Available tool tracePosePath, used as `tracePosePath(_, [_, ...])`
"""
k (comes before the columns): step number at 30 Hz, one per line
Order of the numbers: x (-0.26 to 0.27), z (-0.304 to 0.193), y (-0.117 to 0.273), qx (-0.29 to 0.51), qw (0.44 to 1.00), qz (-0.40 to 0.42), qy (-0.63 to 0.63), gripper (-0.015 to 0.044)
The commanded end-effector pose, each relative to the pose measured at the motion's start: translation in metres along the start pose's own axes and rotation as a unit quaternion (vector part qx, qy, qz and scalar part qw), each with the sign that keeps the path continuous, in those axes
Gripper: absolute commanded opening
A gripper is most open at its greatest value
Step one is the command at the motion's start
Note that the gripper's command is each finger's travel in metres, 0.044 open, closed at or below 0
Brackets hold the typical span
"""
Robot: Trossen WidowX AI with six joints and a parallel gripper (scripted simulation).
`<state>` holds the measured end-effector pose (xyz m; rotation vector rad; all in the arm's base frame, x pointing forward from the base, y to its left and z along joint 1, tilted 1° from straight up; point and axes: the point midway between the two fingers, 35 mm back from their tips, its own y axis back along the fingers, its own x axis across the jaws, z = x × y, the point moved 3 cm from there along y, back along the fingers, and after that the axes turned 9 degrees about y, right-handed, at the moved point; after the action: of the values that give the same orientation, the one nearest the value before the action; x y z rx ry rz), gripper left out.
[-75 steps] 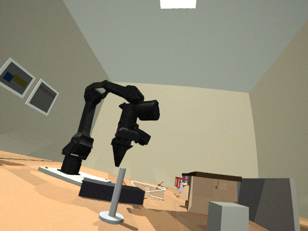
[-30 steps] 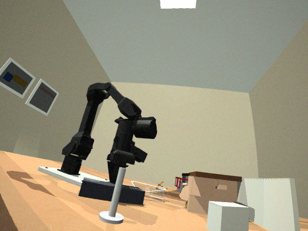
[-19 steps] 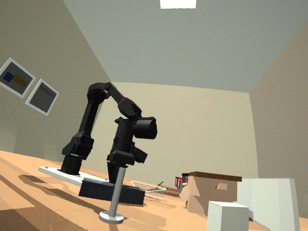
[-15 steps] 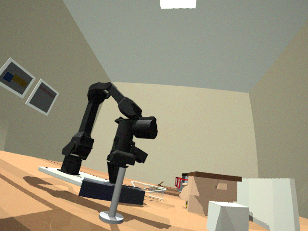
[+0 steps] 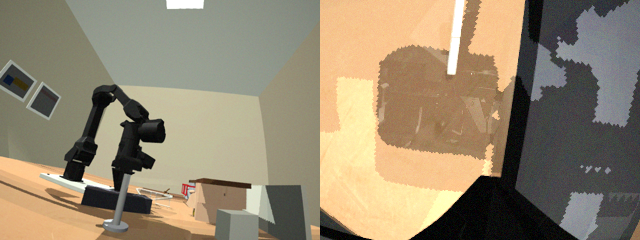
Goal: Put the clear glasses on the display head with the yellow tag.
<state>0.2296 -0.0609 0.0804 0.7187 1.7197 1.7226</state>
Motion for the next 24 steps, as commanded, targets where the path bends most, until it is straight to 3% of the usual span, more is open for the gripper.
tracePosePath(1, [-0.006, -0.001, -0.002, 0.004, 1.000, 0.000, 0.001, 0.0000])
tracePosePath(24, [-0.026, -0.005, -0.002, 0.004, 1.000, 0.000, 0.001, 0.0000])
